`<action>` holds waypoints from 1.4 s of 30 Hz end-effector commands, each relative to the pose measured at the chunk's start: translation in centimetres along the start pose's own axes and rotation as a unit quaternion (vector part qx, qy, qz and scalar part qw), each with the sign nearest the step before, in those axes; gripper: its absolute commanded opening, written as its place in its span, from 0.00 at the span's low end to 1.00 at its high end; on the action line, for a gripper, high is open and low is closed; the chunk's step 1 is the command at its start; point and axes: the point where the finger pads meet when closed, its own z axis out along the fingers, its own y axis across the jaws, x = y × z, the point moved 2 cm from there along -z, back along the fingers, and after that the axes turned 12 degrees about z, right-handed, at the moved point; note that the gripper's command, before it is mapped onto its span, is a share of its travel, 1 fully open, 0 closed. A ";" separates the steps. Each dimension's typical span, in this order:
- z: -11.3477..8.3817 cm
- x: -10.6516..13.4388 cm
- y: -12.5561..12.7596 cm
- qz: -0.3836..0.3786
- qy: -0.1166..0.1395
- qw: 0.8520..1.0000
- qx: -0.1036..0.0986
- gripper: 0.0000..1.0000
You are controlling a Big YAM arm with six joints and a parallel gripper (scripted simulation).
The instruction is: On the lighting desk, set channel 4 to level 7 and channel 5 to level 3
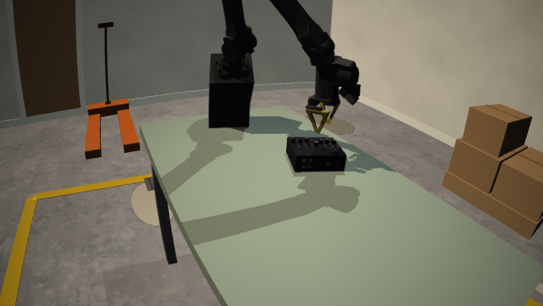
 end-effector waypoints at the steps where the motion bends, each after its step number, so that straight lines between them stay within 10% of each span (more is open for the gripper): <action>1: 1.7 -0.1 -0.5 0.140 0.000 0.990 0.006 1.00; 8: 2.3 -0.3 -0.3 0.261 0.001 0.965 0.008 1.00; 13: 2.6 -0.2 -0.6 0.398 0.006 0.917 0.013 1.00; 14: 2.6 -0.2 -0.5 0.418 0.007 0.908 0.013 0.00; 17: 2.6 -0.3 -0.5 0.473 0.009 0.881 0.018 0.00; 42: 2.6 -0.3 -0.5 0.472 0.009 0.881 0.017 0.00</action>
